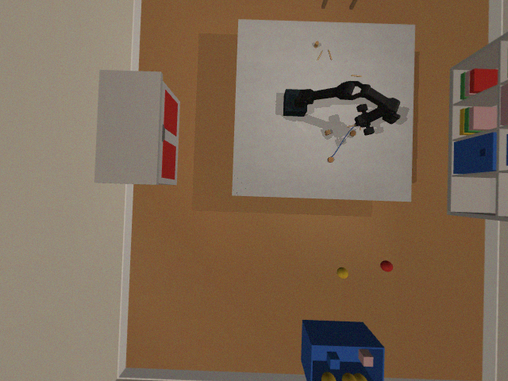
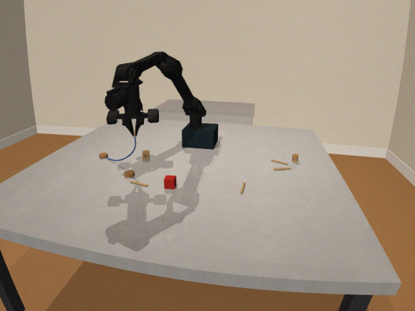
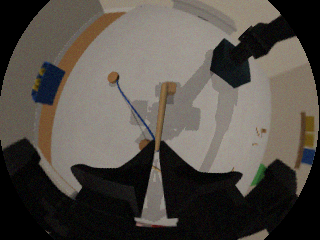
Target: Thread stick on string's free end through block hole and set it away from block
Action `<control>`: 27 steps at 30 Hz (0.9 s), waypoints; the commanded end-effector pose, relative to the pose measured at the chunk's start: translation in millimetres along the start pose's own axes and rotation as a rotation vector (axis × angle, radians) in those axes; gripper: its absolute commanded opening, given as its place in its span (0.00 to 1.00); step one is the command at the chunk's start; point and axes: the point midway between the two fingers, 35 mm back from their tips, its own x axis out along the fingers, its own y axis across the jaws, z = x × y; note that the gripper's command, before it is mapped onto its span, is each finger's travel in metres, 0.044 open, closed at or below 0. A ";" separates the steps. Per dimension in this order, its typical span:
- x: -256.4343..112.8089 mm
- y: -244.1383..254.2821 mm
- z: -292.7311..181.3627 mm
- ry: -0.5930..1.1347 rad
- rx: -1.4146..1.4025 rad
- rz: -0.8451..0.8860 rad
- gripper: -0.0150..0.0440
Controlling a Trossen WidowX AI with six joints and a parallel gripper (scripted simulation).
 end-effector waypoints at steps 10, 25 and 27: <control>1.9 0.7 -1.0 0.004 -0.018 0.002 0.25; 20.5 4.5 -4.5 0.070 -0.019 -0.008 0.25; 23.0 5.1 -4.9 0.079 -0.020 -0.009 0.25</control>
